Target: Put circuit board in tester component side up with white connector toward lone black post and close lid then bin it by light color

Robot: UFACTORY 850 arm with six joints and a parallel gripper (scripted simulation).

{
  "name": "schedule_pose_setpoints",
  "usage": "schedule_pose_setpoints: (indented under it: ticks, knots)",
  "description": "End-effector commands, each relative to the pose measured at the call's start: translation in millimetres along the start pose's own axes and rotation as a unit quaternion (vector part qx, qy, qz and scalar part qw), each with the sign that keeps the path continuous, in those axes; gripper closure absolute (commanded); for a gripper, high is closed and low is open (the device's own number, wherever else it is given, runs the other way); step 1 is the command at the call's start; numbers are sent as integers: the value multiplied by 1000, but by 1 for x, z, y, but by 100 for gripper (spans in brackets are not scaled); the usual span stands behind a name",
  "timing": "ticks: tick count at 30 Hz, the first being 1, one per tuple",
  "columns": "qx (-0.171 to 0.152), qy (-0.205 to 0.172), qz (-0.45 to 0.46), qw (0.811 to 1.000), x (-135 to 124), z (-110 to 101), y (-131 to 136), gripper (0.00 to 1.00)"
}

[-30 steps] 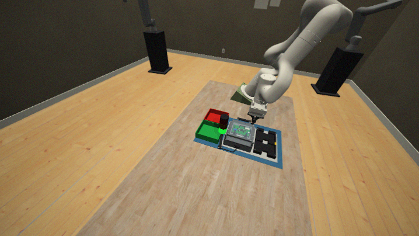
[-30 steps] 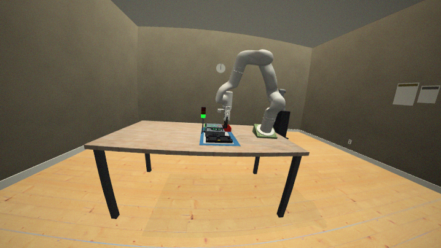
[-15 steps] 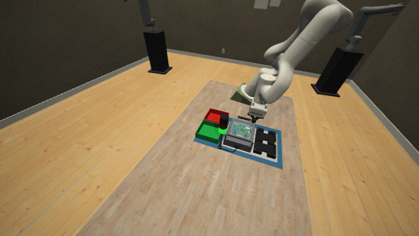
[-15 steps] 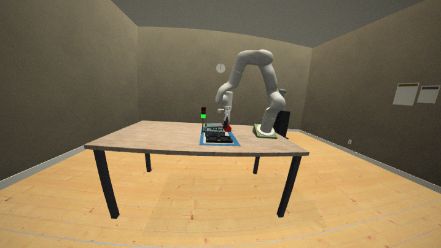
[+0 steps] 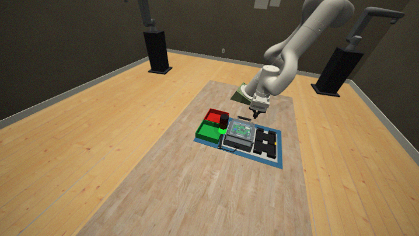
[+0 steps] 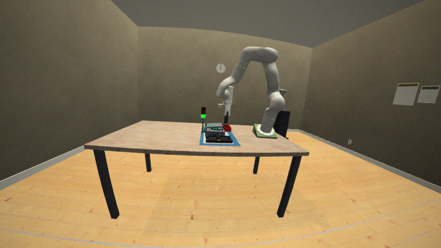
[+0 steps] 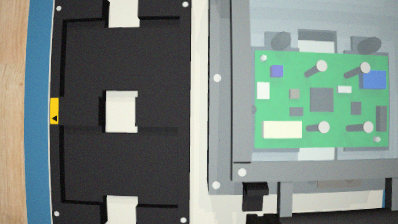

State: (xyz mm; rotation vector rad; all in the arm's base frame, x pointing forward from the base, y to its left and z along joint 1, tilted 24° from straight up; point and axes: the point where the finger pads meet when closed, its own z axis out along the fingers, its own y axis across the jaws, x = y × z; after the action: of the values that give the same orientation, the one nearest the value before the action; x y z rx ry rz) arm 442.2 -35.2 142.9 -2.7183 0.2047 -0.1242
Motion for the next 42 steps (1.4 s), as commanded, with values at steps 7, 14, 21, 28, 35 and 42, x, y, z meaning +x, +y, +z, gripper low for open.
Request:
schedule_pose_setpoints:
  ticks: [7, 14, 21, 28, 35, 42]
  knots:
    - [0, -1, 0, 1000, 0, -14, -1, 100]
    - [0, -1, 0, 1000, 0, -14, -1, 100]
    - [0, -1, -20, 1000, 0, -14, -1, 100]
    - [0, -1, -61, 998, 0, -14, -1, 100]
    - [0, -1, -158, 987, 0, -14, -1, 100]
    - [0, -1, -255, 967, 0, -14, -1, 100]
